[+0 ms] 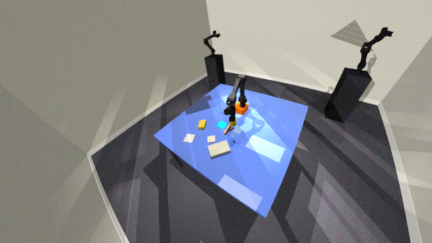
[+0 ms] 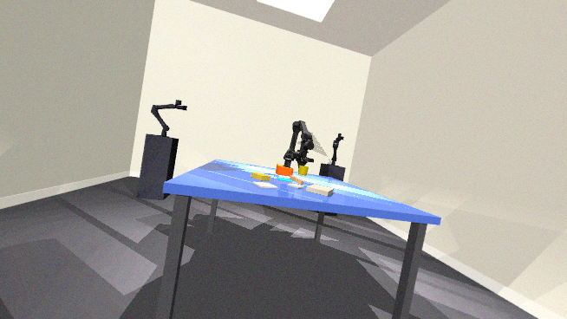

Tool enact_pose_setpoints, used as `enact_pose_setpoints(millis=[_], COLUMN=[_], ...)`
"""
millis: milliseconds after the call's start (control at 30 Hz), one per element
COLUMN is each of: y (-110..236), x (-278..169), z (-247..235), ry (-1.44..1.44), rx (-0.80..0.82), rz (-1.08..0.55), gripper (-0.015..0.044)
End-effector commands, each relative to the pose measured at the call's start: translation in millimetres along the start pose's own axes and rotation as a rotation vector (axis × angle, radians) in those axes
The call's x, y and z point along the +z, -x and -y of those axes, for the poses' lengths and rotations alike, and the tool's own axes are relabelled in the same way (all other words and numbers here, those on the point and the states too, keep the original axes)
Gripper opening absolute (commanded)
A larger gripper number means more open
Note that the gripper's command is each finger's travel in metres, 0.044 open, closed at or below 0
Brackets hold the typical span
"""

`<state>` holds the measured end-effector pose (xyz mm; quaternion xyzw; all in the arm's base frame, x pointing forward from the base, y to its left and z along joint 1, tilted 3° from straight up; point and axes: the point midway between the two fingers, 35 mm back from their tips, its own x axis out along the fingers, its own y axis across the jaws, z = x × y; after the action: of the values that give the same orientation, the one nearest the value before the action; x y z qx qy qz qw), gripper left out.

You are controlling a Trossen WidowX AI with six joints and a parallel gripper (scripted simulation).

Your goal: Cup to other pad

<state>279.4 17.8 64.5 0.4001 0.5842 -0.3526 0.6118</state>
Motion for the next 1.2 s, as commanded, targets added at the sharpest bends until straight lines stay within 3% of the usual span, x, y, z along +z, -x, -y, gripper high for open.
enact_pose_setpoints(millis=[0,1167], y=[0.2,2.6], x=[5.5,72.0], z=[1.9,27.7], ry=[0.004,0.006], rx=[0.002,-0.001], rz=[-0.005,0.001], gripper=[0.0000,0.0000])
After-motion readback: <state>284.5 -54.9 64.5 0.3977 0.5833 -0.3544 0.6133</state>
